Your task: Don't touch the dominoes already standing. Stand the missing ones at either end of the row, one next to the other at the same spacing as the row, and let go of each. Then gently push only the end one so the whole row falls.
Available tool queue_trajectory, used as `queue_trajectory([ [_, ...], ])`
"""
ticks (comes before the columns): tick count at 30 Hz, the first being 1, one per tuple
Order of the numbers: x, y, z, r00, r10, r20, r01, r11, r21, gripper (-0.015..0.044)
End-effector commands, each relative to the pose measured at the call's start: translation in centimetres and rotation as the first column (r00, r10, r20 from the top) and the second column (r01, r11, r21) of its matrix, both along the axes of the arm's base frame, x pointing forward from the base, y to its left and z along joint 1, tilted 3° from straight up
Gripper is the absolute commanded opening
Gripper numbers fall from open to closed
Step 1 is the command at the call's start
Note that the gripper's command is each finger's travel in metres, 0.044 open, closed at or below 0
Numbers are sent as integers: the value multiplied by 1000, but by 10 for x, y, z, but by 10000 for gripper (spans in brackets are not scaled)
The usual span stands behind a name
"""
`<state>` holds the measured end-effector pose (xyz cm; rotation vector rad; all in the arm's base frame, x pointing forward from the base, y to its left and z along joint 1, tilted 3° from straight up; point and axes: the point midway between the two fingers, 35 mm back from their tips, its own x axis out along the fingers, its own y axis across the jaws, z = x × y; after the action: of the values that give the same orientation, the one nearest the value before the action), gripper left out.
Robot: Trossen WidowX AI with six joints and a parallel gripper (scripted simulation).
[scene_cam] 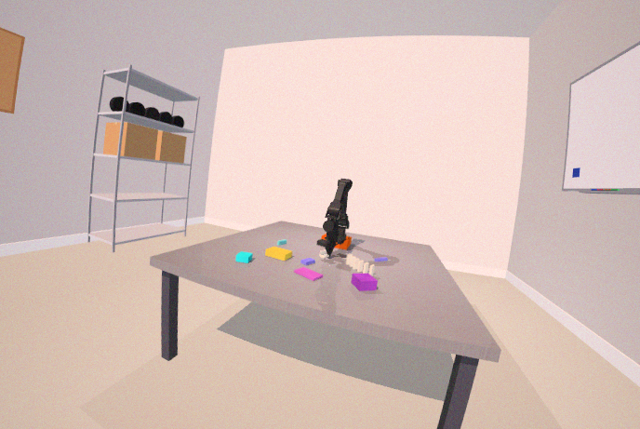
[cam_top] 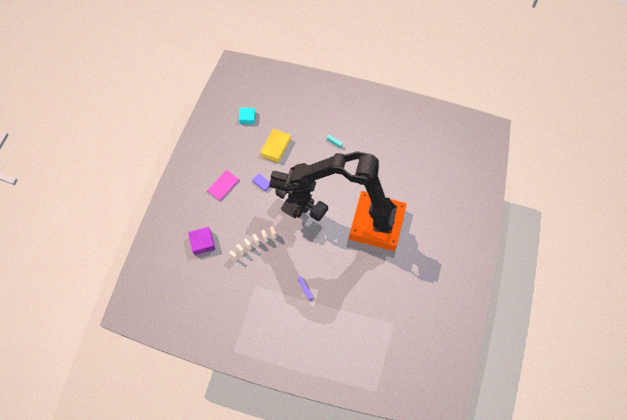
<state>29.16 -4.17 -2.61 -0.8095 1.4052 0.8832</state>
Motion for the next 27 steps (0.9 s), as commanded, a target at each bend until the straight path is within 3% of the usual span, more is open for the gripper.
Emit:
queue_trajectory([
  [1,9,-5,1,1000,2,10,-2,1000,-6,0],
  [6,10,-5,8,1000,-1,2,1,1000,-1,0],
  [12,33,-22,77,1000,-11,12,11,1000,-8,0],
  [16,33,-22,80,1000,-11,12,11,1000,-8,0],
  [17,33,-22,80,1000,-27,11,27,1000,-8,26],
  [22,38,-27,80,900,-436,2,436,900,-17,157],
  [27,44,-32,80,586,-810,-3,810,586,-32,289],
])
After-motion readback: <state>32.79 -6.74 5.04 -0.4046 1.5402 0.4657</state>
